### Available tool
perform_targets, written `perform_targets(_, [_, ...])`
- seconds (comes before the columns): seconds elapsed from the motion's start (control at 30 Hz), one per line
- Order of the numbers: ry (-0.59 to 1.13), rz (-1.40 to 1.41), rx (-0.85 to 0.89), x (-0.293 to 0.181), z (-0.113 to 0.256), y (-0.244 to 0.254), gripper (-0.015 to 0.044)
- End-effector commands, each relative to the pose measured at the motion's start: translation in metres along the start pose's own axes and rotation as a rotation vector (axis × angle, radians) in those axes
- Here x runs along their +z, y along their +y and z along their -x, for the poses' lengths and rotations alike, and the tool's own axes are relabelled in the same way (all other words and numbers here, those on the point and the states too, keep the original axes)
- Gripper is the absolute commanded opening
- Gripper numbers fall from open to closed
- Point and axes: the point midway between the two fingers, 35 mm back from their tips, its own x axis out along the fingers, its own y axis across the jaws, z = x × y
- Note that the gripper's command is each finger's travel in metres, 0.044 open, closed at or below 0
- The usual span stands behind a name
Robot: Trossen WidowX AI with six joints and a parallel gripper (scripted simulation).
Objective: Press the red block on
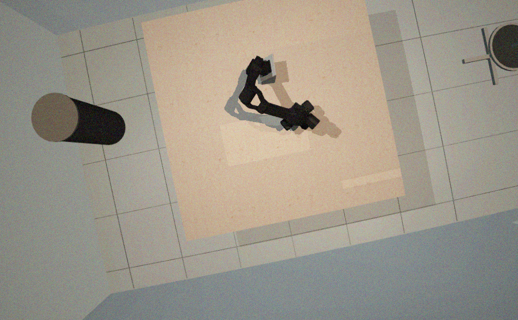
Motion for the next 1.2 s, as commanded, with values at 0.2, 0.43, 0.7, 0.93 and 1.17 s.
perform_targets(0.2, [0.0, -0.002, 0.0, 0.0, 0.0, 0.0, 0.0131])
perform_targets(0.43, [0.0, -0.002, 0.0, 0.0, 0.0, 0.0, 0.022])
perform_targets(0.7, [-0.004, 0.0, 0.003, 0.005, 0.041, 0.001, 0.022])
perform_targets(0.93, [-0.003, 0.001, 0.0, 0.001, 0.102, 0.002, 0.022])
perform_targets(1.17, [-0.003, 0.001, 0.0, 0.001, 0.102, 0.002, 0.022])
